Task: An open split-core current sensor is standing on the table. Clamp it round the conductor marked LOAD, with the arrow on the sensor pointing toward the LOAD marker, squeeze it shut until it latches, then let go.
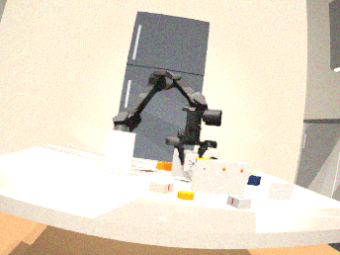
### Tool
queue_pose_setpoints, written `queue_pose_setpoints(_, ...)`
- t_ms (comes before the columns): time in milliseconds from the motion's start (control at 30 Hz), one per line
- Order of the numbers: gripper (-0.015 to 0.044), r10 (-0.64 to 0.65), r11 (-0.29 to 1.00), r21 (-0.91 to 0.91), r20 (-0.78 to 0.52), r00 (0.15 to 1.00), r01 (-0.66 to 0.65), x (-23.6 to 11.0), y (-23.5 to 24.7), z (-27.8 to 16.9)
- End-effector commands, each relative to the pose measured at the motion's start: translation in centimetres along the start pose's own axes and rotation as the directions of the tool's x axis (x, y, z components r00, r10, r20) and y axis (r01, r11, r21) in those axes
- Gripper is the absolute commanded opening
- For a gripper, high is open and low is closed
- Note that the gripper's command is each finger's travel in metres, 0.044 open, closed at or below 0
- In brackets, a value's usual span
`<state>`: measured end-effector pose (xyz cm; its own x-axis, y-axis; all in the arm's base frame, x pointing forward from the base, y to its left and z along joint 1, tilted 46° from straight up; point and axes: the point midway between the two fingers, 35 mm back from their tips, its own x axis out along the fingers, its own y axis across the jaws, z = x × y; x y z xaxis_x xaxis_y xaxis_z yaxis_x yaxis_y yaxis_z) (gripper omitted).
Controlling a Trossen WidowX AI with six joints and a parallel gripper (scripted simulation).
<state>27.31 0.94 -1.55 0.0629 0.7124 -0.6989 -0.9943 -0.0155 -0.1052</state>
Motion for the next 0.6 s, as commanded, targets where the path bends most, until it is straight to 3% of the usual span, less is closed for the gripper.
queue_pose_setpoints(0,0.0257,0.001,1.000,-0.002,0.000,1.000,-0.001,0.00,0.01,0.01)
queue_pose_setpoints(233,0.0257,0.001,1.000,-0.002,0.000,1.000,-0.001,0.00,0.01,0.01)
queue_pose_setpoints(467,0.0440,0.001,1.000,-0.002,0.000,1.000,-0.001,0.00,0.01,0.01)
queue_pose_setpoints(567,0.0440,0.001,1.000,-0.002,0.000,1.000,-0.001,0.00,0.01,0.01)
